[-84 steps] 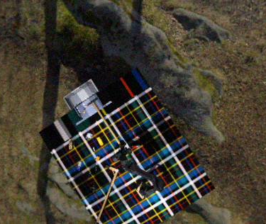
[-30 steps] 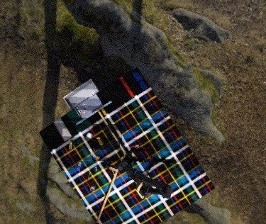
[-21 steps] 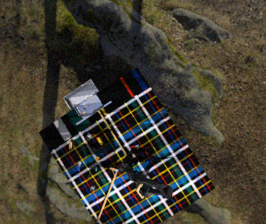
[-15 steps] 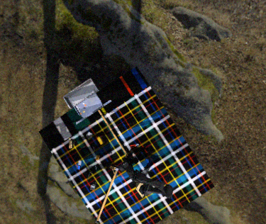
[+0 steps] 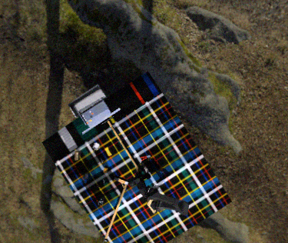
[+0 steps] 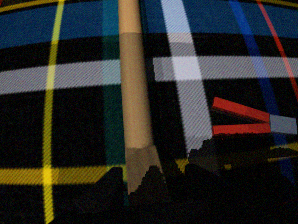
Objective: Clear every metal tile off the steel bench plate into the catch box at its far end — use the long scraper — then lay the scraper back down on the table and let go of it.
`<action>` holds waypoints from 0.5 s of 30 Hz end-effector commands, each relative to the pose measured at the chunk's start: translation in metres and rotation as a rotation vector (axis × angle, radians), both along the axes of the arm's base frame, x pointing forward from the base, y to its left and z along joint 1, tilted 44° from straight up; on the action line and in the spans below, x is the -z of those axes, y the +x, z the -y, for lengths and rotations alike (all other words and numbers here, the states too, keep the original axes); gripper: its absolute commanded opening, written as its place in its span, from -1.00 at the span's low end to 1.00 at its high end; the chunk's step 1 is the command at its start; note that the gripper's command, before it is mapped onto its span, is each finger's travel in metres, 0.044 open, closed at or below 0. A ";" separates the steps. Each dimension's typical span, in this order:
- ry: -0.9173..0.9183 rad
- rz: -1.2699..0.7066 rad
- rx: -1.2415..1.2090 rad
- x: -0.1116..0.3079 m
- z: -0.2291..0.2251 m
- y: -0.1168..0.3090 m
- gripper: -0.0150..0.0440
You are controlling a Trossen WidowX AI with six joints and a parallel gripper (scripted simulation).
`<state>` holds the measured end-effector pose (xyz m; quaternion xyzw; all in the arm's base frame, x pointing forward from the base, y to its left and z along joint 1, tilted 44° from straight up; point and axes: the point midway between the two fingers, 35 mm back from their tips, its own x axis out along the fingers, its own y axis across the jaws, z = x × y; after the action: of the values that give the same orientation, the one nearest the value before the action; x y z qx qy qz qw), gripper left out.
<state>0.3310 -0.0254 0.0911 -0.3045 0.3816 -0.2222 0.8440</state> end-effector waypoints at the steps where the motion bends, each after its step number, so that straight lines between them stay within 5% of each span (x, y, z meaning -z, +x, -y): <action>1: 0.002 0.004 -0.001 0.003 -0.002 -0.007 -0.49; 5: 0.002 0.005 -0.002 0.006 -0.002 -0.013 -0.49; 15: 0.000 0.001 0.000 0.003 -0.001 -0.007 0.40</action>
<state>0.3230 -0.0245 0.0872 -0.3044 0.3816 -0.2221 0.8440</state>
